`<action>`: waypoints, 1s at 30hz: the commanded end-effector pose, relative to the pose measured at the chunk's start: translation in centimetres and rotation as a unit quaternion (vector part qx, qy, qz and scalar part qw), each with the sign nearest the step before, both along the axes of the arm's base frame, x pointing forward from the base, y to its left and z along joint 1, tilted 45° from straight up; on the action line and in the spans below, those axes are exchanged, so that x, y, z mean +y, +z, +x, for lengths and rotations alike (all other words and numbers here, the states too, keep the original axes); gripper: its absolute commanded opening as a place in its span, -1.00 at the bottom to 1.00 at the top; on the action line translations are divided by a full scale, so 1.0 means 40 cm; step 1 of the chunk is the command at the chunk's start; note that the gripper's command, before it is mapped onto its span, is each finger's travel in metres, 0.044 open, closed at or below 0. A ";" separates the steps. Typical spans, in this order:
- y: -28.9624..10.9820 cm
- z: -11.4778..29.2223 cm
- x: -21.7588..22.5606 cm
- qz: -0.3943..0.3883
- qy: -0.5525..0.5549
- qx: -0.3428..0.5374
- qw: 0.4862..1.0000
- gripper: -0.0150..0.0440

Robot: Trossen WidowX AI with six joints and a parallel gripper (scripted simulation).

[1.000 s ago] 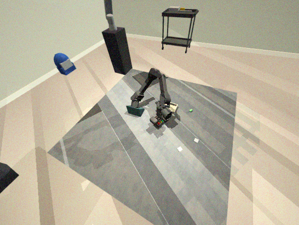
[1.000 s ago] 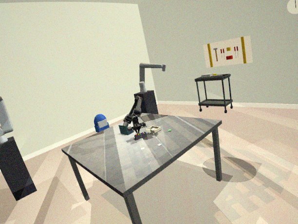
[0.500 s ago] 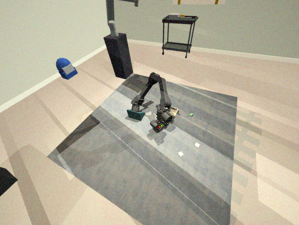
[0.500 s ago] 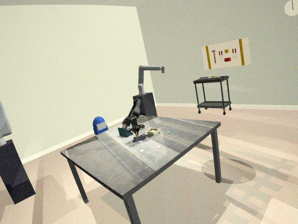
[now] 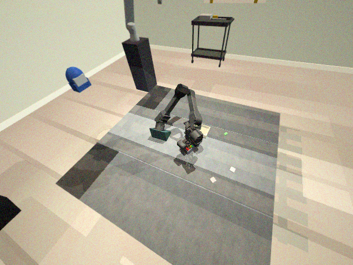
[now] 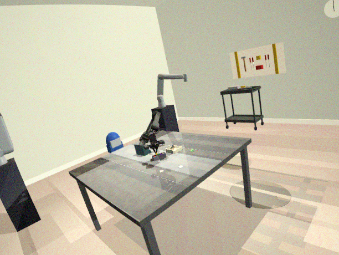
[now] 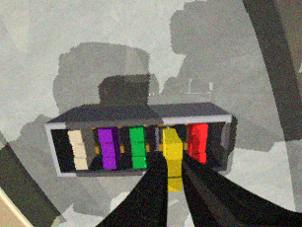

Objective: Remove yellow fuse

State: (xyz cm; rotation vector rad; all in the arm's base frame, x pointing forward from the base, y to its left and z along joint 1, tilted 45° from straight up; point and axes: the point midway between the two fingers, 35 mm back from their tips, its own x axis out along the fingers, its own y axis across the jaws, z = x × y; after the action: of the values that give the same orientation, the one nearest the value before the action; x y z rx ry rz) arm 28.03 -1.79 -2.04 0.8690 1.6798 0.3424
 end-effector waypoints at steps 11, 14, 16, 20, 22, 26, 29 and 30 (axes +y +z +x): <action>0.013 0.002 -0.013 -0.002 0.003 -0.002 1.000 -0.49; 0.016 0.002 -0.016 -0.002 0.003 -0.001 1.000 -0.49; 0.018 0.002 -0.018 -0.002 0.003 -0.001 1.000 -0.49; 0.021 0.002 -0.021 -0.002 0.003 -0.001 1.000 -0.49; 0.023 0.002 -0.023 -0.002 0.003 -0.001 1.000 -0.49; 0.030 0.003 -0.030 -0.002 0.003 -0.001 1.000 -0.49; 0.039 0.004 -0.039 -0.002 0.003 -0.001 1.000 -0.49; 0.042 0.004 -0.041 -0.002 0.003 -0.001 1.000 -0.49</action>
State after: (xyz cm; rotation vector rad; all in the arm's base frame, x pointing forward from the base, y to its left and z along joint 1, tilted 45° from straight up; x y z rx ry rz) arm 28.04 -3.07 -0.74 0.8739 1.6826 0.3411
